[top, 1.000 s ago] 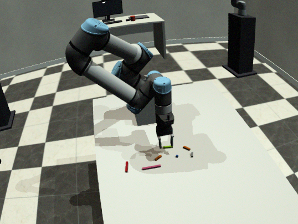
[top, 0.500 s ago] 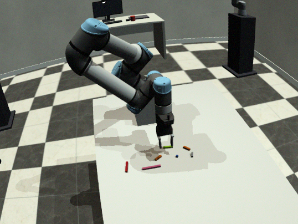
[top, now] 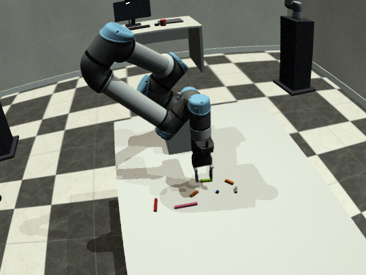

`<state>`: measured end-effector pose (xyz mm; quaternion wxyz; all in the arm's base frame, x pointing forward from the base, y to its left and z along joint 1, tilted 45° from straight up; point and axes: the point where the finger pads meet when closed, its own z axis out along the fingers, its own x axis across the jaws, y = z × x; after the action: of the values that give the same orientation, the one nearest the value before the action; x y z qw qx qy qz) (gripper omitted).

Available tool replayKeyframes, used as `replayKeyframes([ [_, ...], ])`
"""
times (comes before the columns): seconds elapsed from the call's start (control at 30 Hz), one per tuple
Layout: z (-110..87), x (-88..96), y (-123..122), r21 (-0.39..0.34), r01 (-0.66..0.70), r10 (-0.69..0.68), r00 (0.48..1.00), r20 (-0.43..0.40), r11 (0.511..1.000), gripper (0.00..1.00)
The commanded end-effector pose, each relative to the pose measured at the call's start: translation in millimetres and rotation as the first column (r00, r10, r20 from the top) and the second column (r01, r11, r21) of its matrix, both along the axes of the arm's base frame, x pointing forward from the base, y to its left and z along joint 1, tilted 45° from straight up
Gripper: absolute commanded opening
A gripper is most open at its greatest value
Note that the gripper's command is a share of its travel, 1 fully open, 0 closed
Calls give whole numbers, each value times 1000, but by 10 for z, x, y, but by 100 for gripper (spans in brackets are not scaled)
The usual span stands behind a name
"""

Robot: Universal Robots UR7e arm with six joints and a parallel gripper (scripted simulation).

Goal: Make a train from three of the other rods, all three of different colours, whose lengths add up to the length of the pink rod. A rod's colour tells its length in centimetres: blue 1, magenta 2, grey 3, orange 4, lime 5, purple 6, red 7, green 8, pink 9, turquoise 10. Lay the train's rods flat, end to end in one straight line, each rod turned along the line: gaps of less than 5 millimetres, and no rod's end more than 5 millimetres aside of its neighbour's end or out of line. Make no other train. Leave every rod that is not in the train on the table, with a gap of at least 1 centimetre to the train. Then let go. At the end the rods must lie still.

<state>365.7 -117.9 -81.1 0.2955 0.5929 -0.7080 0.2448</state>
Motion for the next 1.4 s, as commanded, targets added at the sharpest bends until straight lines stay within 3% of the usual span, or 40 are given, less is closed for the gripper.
replayKeyframes([
  [0.0, 2, 3, 2, 0, -1, 1, 1000, 1, 1000, 100],
  [0.53, 5, 7, -2, 0, -1, 1, 1000, 1, 1000, 100],
  [0.77, 282, 346, -333, 0, 0, 0, 1000, 1, 1000, 100],
  [1.37, 286, 350, -337, 0, 0, 0, 1000, 1, 1000, 100],
])
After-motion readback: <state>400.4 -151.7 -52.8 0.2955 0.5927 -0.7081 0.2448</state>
